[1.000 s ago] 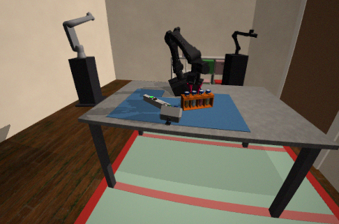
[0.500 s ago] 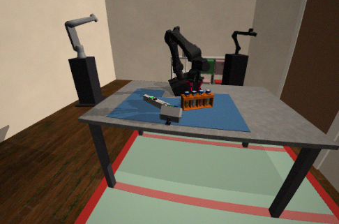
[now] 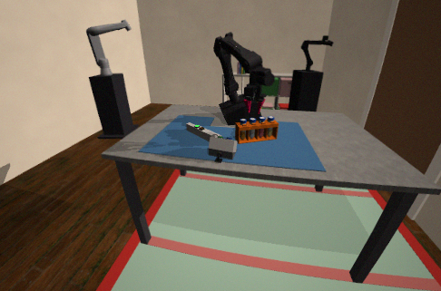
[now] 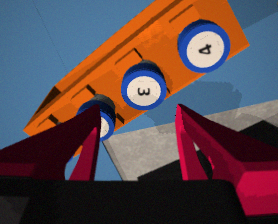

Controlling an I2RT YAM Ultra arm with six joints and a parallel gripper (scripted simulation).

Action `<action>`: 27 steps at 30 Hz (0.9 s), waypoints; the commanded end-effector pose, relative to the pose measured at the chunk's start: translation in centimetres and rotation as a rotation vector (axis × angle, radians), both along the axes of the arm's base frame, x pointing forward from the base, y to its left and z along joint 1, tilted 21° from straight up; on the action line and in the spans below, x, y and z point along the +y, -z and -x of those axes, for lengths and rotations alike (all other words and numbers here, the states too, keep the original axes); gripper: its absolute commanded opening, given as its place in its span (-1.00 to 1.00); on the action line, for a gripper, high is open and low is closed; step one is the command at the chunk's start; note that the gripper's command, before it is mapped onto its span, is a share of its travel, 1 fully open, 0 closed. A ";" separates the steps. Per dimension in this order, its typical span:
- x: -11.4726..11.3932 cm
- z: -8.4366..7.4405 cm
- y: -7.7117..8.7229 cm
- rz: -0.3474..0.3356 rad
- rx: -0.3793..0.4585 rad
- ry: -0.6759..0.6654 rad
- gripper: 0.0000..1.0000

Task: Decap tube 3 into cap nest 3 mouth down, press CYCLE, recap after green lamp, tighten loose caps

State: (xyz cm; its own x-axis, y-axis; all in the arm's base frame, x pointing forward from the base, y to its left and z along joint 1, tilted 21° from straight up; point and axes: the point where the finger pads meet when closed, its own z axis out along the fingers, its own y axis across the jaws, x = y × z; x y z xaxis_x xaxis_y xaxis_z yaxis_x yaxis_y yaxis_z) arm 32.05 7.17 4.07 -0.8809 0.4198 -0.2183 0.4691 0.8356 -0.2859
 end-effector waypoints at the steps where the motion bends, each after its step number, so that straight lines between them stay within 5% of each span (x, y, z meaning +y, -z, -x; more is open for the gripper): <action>1: 0.0 0.3 -0.4 0.004 0.007 0.003 -0.02; 17: 9.2 2.1 3.3 0.059 0.359 -0.923 -0.02; 19: 9.2 2.1 3.3 0.059 0.359 -0.923 -0.02; 25: 9.6 2.1 3.4 0.082 0.498 -1.291 -0.02; 27: 9.6 2.1 3.4 0.082 0.498 -1.291 -0.02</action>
